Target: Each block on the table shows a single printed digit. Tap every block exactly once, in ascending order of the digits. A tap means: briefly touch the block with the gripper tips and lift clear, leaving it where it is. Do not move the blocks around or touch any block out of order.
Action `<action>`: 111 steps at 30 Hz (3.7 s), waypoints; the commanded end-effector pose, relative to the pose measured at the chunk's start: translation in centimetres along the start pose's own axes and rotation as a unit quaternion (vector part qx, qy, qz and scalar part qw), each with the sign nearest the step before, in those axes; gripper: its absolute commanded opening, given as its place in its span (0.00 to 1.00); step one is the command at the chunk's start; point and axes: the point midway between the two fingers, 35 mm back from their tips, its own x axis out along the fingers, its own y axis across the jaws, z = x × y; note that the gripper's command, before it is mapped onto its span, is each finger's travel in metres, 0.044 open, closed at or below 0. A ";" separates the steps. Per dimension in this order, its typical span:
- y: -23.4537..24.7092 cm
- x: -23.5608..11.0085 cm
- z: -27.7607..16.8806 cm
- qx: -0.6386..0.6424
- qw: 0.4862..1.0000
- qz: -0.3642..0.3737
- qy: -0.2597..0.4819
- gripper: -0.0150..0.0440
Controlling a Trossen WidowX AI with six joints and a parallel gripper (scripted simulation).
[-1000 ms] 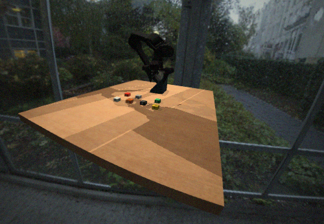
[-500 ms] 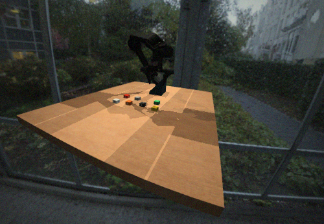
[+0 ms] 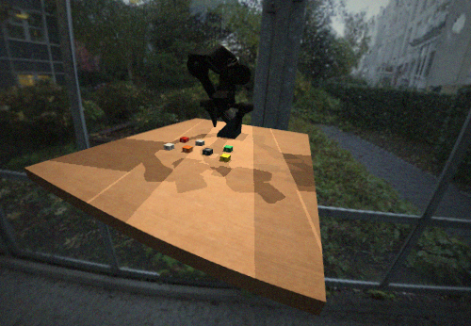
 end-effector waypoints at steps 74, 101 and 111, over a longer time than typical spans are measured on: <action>-17.1 0.0 0.2 -0.002 1.000 -0.006 -0.002 0.93; -26.7 -0.2 0.0 -0.002 1.000 -0.008 -0.002 0.93; -20.3 -0.5 -0.7 0.001 1.000 0.000 -0.008 0.93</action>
